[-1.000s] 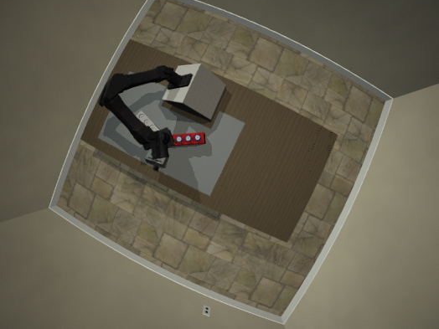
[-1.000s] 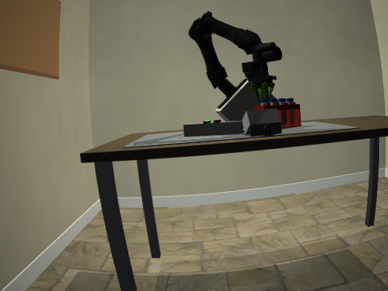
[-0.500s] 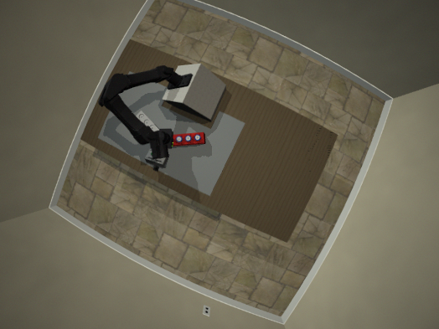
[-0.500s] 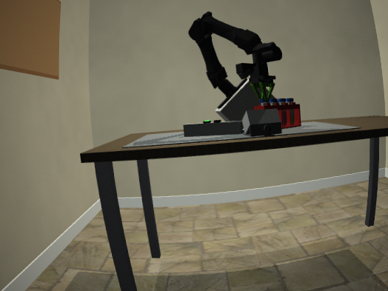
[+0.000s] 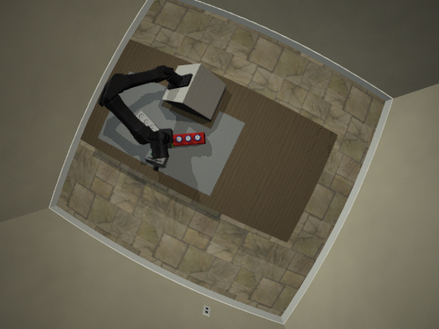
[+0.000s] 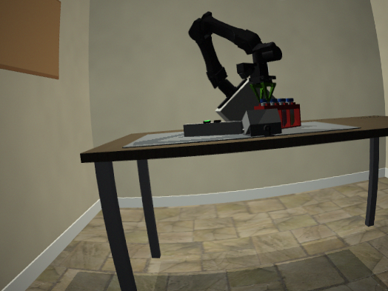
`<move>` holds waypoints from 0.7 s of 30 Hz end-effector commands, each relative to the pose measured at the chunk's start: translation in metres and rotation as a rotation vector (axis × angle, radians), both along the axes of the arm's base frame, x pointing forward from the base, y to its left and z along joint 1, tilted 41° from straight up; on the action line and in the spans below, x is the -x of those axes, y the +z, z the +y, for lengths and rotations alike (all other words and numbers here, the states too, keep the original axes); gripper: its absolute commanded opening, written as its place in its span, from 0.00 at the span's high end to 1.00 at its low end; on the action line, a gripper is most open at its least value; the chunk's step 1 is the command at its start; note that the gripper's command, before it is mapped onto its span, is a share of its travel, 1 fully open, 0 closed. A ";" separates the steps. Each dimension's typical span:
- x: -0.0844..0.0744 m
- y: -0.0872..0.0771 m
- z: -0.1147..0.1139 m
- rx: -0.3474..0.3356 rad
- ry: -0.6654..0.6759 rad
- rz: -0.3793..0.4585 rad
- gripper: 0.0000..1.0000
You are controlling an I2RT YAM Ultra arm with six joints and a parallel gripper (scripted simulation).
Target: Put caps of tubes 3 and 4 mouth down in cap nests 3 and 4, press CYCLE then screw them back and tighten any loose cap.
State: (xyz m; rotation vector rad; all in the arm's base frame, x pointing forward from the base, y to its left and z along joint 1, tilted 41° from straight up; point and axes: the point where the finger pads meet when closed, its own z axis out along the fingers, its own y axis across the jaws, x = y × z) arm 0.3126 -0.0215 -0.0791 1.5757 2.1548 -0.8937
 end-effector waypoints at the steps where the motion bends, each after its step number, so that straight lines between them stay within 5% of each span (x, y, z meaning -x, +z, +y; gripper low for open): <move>1: -0.002 0.002 0.002 -0.015 0.131 0.099 0.51; 6: -0.002 0.002 0.002 -0.046 0.369 0.307 0.51; 15: -0.002 0.002 0.002 -0.087 0.693 0.590 0.51; 17: -0.002 0.002 0.002 -0.087 0.693 0.590 0.51; 21: -0.002 0.002 0.002 -0.110 0.881 0.753 0.51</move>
